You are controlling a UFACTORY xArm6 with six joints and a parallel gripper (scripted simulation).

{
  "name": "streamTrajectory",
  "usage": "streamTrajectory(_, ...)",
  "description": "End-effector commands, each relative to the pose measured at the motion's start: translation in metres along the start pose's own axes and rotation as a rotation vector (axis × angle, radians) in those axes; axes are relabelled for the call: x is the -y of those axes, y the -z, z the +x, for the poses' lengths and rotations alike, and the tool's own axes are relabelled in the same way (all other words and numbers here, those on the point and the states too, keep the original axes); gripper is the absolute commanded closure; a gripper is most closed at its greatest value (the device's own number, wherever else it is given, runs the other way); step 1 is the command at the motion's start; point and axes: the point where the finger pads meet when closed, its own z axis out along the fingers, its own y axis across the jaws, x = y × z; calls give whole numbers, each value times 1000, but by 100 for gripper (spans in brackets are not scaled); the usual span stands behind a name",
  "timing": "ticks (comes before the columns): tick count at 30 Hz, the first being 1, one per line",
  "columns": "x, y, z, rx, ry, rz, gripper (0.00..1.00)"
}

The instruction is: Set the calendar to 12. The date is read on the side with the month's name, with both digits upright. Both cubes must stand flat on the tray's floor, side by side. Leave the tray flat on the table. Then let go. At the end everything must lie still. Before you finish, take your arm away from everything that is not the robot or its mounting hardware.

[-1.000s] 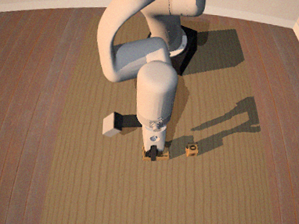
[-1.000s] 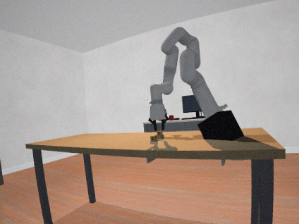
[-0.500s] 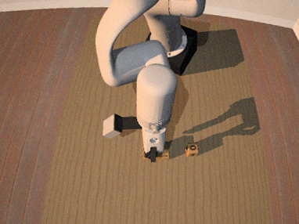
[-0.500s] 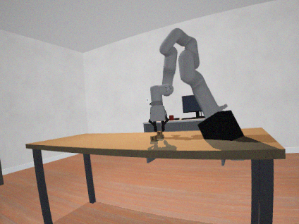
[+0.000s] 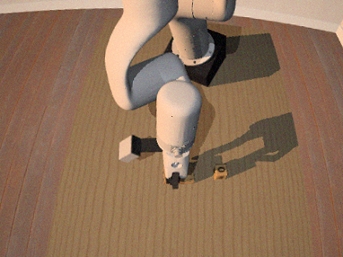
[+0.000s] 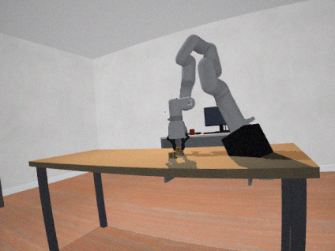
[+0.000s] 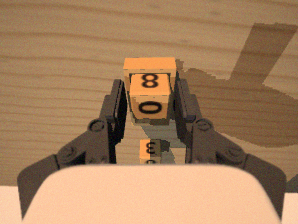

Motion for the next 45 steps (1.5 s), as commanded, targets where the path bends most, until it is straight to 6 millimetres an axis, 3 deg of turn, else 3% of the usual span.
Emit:
streamTrajectory(1,1,-1,0,-3,0,4,53)
streamTrajectory(37,1,-1,0,-3,0,4,53)
streamTrajectory(38,1,-1,0,-3,0,4,73)
streamTrajectory(45,1,-1,0,-3,0,4,73)
